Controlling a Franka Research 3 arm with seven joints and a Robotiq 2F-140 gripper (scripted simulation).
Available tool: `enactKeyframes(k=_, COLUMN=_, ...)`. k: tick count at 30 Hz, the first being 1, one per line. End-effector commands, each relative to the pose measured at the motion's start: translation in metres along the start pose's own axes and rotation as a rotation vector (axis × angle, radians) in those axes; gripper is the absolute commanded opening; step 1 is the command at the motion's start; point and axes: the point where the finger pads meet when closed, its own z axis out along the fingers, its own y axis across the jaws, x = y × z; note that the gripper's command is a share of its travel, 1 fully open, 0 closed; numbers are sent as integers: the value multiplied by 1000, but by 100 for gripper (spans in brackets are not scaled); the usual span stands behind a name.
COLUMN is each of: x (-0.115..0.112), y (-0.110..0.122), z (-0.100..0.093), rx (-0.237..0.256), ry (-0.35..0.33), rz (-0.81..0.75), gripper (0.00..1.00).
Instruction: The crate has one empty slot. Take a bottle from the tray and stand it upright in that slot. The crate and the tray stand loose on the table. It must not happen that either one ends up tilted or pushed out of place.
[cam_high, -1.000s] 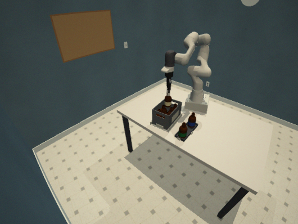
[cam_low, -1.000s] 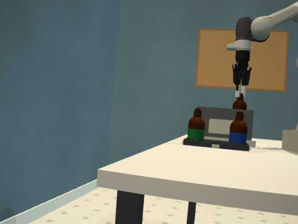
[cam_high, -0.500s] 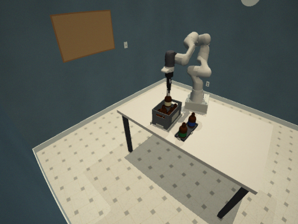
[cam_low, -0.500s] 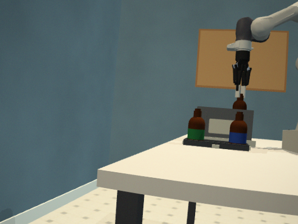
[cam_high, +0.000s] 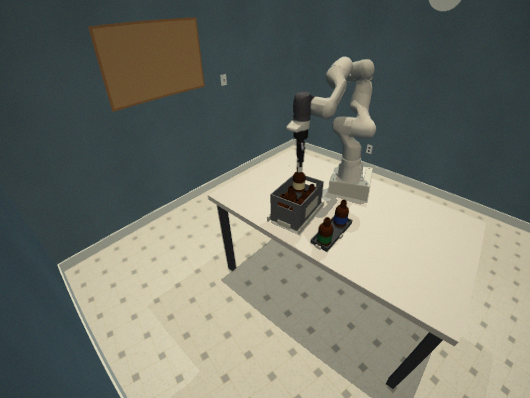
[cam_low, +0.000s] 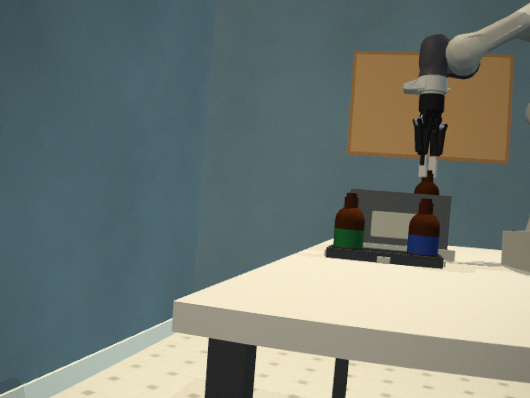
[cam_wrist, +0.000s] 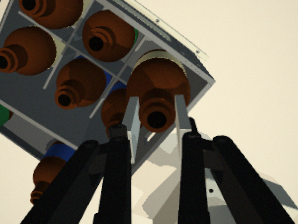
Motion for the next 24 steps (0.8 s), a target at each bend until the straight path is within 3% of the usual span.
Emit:
enactKeyframes(k=1, x=3, y=0, z=3, rx=3, ry=9, rz=3, gripper=0)
enactKeyframes(k=24, x=3, y=0, z=25, rx=3, ry=9, rz=3, gripper=0)
